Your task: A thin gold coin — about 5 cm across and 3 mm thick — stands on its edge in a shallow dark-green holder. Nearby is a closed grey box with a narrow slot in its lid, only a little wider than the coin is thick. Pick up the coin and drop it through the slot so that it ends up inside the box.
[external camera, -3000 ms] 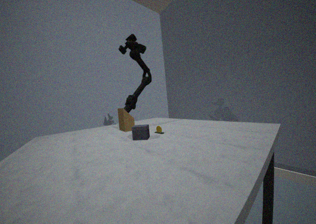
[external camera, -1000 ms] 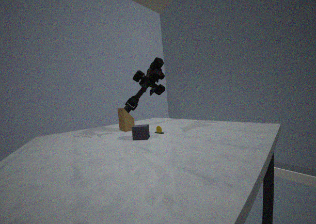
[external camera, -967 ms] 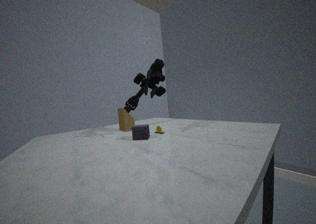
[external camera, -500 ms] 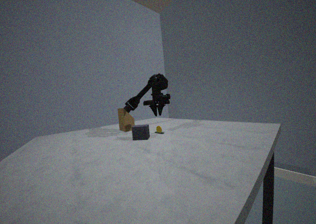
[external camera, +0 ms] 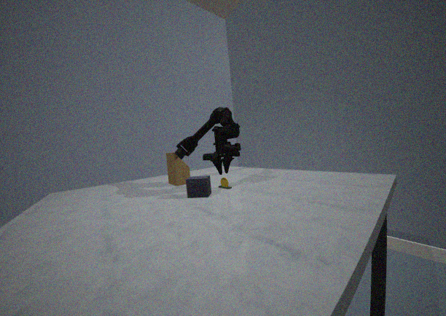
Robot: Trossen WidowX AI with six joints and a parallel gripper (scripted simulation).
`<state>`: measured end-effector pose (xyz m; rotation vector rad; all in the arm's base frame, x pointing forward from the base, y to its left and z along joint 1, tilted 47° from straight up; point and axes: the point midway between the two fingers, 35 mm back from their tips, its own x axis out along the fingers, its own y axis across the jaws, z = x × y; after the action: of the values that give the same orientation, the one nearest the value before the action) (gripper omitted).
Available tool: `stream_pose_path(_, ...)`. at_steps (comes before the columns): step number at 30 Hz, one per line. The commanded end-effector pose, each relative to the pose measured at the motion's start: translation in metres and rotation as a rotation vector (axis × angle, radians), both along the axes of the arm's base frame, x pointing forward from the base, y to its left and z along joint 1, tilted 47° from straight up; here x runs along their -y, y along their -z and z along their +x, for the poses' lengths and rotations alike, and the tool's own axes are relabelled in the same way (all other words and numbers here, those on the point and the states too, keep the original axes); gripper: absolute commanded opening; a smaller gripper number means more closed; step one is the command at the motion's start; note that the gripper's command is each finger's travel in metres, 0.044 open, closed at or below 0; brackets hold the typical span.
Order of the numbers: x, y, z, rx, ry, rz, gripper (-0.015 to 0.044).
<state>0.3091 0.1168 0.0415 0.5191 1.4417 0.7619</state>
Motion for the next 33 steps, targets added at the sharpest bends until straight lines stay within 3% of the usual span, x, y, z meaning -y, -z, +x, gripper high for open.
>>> stream_pose_path(1,-0.003,0.004,0.000,-0.003,0.005,0.003,0.0161)
stream_pose_path(33,-0.040,0.037,-0.002,-0.003,0.005,0.005,0.0161)
